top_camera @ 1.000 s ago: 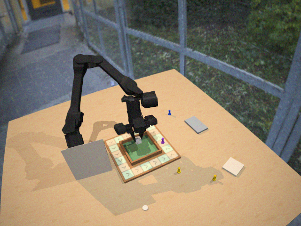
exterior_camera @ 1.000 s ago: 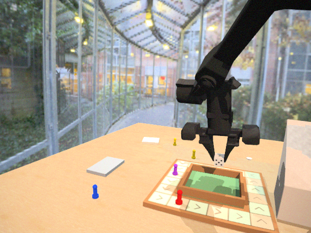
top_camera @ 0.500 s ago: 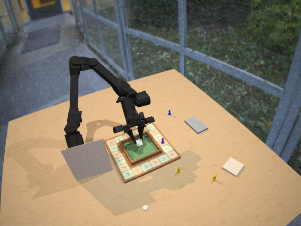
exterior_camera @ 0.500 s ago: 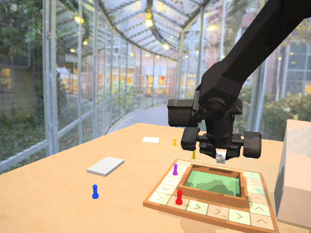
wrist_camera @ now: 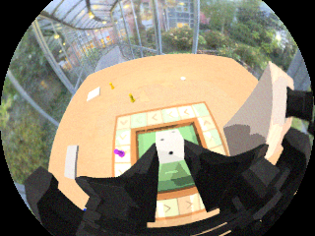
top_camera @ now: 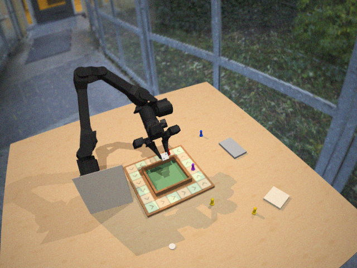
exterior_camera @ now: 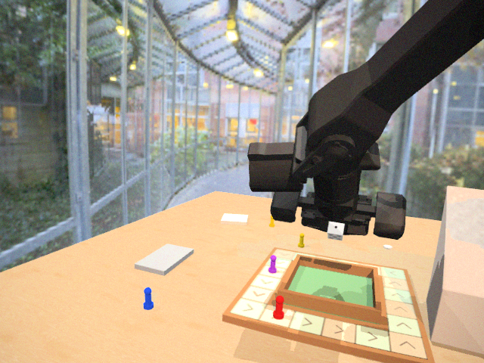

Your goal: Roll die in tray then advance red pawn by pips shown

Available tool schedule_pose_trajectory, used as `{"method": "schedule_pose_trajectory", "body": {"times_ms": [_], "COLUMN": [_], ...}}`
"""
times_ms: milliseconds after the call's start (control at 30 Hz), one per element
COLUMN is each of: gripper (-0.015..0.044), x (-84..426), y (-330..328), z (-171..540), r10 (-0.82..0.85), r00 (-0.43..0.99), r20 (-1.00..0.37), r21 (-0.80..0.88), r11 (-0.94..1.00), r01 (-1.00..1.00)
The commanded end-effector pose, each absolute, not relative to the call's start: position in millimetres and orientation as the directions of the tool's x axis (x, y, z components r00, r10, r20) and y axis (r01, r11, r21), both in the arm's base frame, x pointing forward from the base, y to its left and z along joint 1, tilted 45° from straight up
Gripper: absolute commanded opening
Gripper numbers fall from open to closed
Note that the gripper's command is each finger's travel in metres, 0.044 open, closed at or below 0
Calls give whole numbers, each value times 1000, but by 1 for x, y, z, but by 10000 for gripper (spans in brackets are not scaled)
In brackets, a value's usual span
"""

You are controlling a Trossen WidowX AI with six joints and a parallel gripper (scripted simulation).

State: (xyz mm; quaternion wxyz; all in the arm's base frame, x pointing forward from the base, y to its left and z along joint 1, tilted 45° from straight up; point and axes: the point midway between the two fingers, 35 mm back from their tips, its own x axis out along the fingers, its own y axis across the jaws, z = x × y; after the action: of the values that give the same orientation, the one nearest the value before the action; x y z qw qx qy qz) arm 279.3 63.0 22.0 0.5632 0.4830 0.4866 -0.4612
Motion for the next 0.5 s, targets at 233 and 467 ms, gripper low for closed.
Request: {"method": "schedule_pose_trajectory", "body": {"times_ms": [233,467], "gripper": [0,0], "x": [277,276], "y": [61,62], "z": [25,23], "r10": [-61,-54], "r00": [90,89], "r20": [-994,-995], "r21": [84,82], "r11": [105,108], "r01": [991,991]}}
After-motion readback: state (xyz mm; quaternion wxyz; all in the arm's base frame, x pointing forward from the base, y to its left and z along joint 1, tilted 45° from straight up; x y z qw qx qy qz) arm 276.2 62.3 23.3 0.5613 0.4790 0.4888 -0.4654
